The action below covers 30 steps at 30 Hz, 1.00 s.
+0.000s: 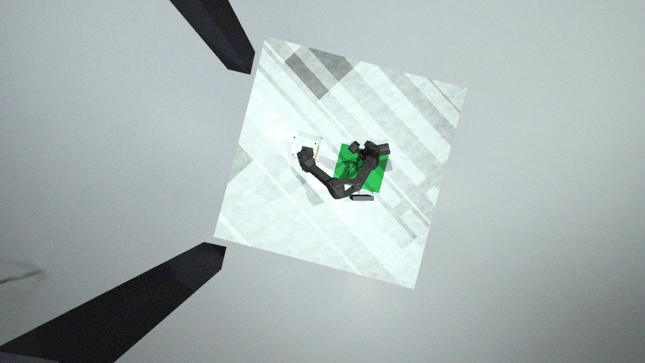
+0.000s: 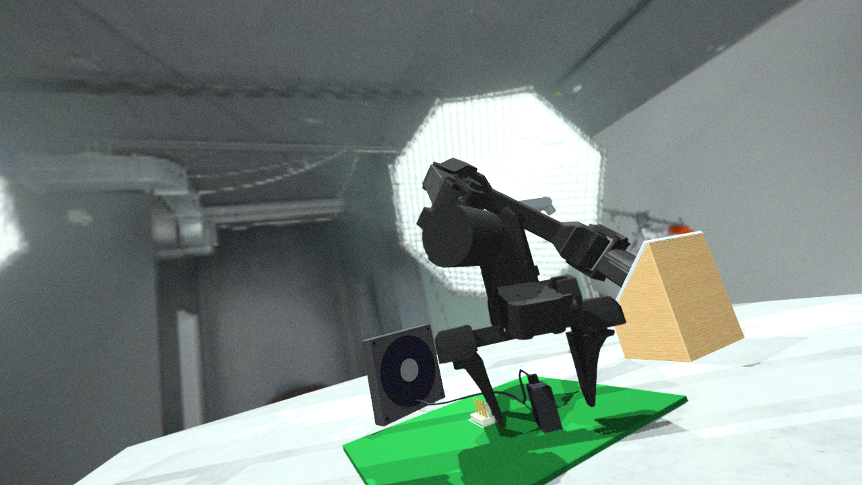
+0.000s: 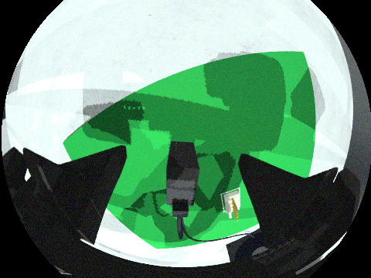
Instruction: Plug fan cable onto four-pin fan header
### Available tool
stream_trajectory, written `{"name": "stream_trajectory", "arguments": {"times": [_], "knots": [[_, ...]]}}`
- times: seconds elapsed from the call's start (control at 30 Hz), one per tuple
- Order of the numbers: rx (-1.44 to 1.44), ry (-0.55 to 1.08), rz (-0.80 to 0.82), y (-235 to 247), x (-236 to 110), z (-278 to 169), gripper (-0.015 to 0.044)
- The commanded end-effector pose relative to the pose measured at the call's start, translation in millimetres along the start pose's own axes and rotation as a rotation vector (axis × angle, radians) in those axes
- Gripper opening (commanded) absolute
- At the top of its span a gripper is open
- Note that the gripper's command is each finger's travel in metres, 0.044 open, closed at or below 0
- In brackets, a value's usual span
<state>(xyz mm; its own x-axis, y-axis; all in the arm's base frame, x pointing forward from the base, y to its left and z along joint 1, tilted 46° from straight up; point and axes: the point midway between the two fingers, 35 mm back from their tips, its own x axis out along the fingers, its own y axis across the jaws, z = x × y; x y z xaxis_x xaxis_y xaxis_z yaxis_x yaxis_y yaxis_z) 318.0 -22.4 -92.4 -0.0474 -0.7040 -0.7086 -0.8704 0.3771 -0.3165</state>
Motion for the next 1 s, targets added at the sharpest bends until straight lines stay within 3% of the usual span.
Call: {"name": "stream_trajectory", "arguments": {"times": [0.0, 0.93, 0.97], "knots": [[-0.008, 0.009, 0.002, 1.7, 2.4, -1.7, 0.044], [-0.008, 0.009, 0.002, 1.7, 2.4, -1.7, 0.044], [0.0, 0.0, 0.0, 0.1, 0.1, 0.0, 0.0414]]}}
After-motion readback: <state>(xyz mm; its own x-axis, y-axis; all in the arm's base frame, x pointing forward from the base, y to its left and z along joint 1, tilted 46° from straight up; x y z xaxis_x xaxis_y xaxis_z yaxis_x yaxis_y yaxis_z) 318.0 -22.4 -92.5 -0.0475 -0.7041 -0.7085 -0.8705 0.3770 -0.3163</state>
